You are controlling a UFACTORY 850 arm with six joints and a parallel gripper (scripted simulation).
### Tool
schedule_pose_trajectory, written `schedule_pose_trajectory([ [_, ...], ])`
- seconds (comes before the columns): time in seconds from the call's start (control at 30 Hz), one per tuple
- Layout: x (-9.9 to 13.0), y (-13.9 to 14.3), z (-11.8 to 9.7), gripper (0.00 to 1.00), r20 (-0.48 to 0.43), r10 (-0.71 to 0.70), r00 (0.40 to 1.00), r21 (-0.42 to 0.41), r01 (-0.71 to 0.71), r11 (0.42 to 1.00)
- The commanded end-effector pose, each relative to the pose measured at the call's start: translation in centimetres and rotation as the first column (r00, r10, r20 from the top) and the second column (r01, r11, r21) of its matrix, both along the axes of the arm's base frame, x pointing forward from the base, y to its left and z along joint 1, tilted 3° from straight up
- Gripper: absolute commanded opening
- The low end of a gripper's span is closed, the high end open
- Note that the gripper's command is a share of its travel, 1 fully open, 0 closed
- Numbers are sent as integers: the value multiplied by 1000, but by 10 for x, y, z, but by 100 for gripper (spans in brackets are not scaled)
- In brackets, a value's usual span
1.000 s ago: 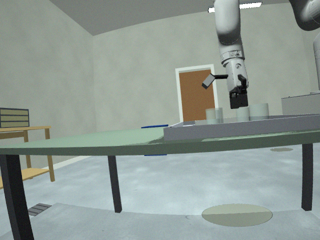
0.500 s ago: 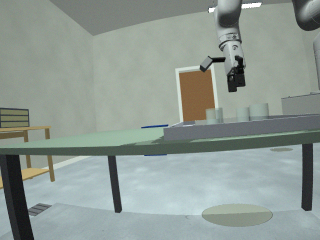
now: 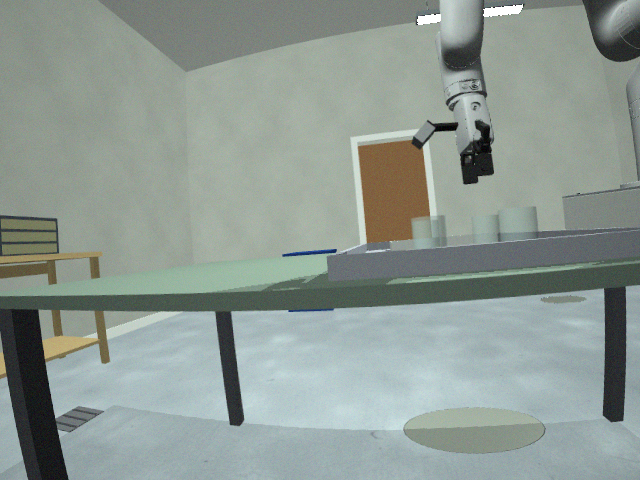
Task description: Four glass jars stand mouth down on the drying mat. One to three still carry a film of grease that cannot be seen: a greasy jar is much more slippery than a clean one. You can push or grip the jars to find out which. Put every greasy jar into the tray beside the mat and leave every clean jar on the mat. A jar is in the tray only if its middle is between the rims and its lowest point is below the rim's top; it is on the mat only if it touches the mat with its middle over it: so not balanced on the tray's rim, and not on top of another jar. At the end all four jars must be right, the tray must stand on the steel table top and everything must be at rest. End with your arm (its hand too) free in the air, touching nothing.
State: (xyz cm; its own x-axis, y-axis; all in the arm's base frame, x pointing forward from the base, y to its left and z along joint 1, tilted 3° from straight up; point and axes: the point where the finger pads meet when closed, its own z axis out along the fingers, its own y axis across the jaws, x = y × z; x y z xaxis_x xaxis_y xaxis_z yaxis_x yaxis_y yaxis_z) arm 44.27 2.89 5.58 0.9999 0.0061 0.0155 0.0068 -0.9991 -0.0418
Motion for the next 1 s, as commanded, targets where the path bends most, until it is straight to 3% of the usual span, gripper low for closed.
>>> schedule_pose_trajectory([
  [0.0,-15,-41,-1,100,5,1,1000,9,-1,1000],
  [0.43,-49,-125,-6,100,5,1,1000,9,-1,1000],
  [0.57,-49,-125,-6,100,5,1,1000,9,-1,1000],
  [0.77,-48,-123,-43,100,5,1,1000,9,-1,1000],
  [0.97,-48,-122,-61,100,5,1,1000,9,-1,1000],
])
